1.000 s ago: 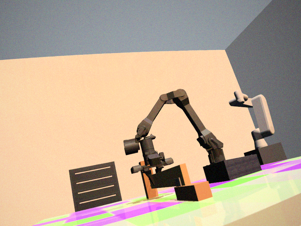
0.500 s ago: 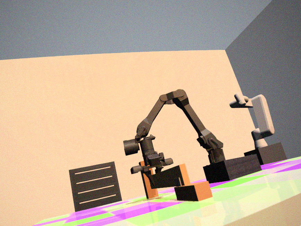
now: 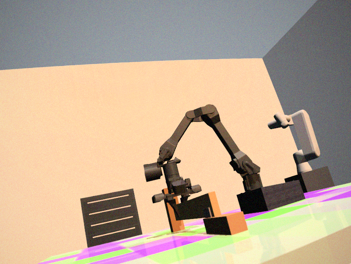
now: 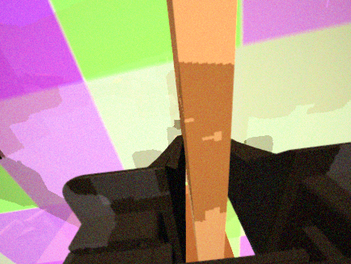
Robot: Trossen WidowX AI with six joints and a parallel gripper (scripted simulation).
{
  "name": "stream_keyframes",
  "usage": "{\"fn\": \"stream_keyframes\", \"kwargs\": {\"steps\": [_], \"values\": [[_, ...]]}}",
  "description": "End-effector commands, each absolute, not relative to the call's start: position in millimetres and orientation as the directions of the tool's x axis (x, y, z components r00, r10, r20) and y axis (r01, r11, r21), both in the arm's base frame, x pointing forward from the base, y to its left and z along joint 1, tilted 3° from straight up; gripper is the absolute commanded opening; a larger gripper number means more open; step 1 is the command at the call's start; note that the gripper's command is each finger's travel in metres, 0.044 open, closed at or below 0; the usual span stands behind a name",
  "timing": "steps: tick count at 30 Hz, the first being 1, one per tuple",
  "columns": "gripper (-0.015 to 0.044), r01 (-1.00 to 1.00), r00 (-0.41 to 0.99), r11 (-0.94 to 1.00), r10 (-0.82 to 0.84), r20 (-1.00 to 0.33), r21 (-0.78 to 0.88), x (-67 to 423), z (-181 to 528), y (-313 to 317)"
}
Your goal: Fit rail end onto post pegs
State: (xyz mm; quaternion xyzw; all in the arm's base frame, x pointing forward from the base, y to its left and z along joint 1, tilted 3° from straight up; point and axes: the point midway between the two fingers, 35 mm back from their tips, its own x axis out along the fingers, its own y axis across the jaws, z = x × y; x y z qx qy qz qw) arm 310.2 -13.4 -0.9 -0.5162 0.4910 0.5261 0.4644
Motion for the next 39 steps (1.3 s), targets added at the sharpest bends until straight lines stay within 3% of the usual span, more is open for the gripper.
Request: {"fn": "stream_keyframes", "kwargs": {"steps": [1,39], "values": [[0.0,-0.996,-0.029,-0.089,-0.021,-0.999,0.031,313,1,-16],[0.0,-0.996,-0.029,-0.089,-0.022,-0.999,0.031,313,1,-27]]}}
